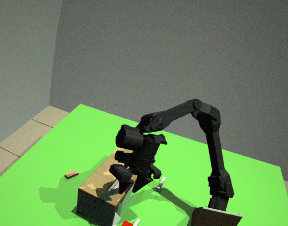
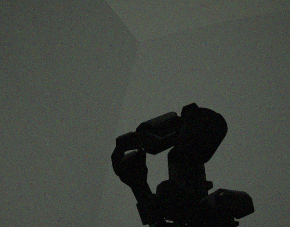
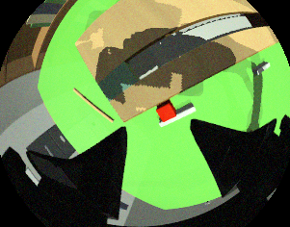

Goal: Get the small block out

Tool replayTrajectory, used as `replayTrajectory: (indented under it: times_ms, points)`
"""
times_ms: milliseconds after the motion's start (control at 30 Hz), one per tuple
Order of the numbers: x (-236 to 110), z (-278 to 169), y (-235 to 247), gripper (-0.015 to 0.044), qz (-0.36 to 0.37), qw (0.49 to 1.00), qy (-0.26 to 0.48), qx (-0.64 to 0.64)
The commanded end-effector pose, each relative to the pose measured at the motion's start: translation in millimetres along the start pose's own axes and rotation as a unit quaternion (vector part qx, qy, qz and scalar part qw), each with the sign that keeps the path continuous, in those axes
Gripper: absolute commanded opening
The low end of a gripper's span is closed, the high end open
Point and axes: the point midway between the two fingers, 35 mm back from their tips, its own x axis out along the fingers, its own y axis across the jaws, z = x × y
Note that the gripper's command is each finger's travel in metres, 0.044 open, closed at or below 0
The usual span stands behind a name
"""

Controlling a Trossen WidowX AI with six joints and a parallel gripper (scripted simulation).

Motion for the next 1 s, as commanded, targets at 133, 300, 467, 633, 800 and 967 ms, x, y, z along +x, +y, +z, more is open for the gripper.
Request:
replayTrajectory:
  times_ms: [133, 300, 467, 633, 800, 967]
  points:
    - [3, -18, 5, 0.0285, -0.057, 0.835, -0.044, -0.546]
    - [3, -22, 6, 0.0285, -0.077, 0.749, -0.045, -0.656]
    - [4, -25, 7, 0.0285, -0.096, 0.650, -0.041, -0.752]
    - [4, -29, 8, 0.0285, -0.116, 0.538, -0.033, -0.834]
    - [4, -32, 9, 0.0285, -0.134, 0.417, -0.021, -0.899]
    - [4, -35, 10, 0.0285, -0.152, 0.287, -0.005, -0.946]
